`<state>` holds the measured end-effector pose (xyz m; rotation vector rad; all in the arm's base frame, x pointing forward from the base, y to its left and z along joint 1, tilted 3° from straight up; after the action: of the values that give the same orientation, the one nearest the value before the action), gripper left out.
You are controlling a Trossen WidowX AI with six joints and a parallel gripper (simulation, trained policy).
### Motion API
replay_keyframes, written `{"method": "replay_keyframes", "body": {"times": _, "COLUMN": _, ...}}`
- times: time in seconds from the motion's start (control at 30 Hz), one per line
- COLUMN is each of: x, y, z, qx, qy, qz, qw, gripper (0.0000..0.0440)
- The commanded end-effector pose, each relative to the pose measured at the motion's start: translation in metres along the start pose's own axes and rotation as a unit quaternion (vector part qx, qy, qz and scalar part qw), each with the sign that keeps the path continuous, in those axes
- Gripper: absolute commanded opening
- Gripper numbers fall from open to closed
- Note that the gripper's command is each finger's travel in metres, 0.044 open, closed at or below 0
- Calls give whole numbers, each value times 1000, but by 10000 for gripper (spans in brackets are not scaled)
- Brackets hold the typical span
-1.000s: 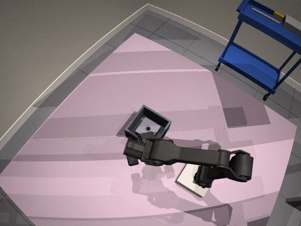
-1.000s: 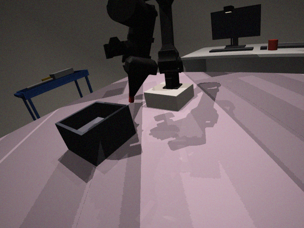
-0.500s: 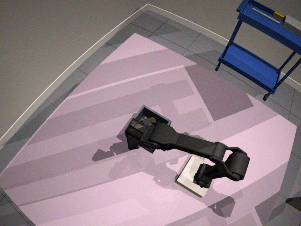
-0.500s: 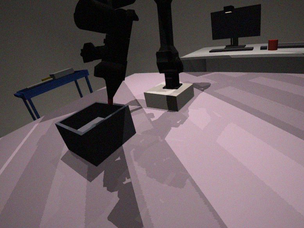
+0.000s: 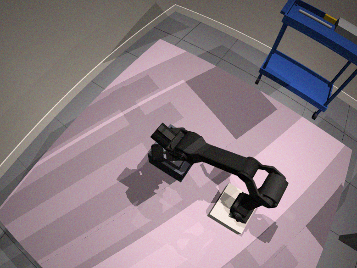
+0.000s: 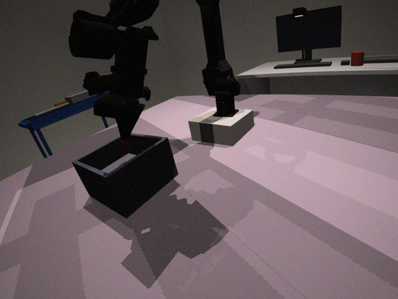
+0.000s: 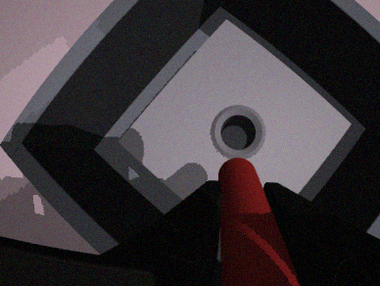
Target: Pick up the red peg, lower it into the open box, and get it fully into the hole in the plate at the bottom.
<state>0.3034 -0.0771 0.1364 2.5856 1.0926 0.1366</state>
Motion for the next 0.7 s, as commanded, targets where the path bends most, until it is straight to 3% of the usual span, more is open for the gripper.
{"method": "replay_keyframes", "body": {"times": 0.0, "x": -2, "y": 6, "z": 10, "qx": 8, "qy": 2, "qz": 4, "qw": 1000, "gripper": 5}}
{"method": "replay_keyframes", "body": {"times": 0.3, "x": -3, "y": 9, "z": 36, "qx": 29, "qy": -1, "qz": 5, "qw": 1000, "gripper": 2}}
{"method": "replay_keyframes", "body": {"times": 0.37, "x": -3, "y": 9, "z": 42, "qx": 34, "qy": -3, "qz": 1, "qw": 999, "gripper": 24}}
{"method": "replay_keyframes", "body": {"times": 0.53, "x": -4, "y": 11, "z": 52, "qx": 42, "qy": -8, "qz": -13, "qw": 999, "gripper": 131}}
{"method": "replay_keyframes", "body": {"times": 0.67, "x": -5, "y": 12, "z": 57, "qx": 54, "qy": -17, "qz": -27, "qw": 998, "gripper": 146}}
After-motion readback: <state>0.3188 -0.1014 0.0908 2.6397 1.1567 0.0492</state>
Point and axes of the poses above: the point midway between the two fingers, 35 mm back from their tips, its own z axis out along the fingers, its own x axis across the jaws, y = z × x, the point moved 5 cm from there along -z, back along the fingers, and after that the axes turned 15 degrees about -z, right-handed, at the moved point
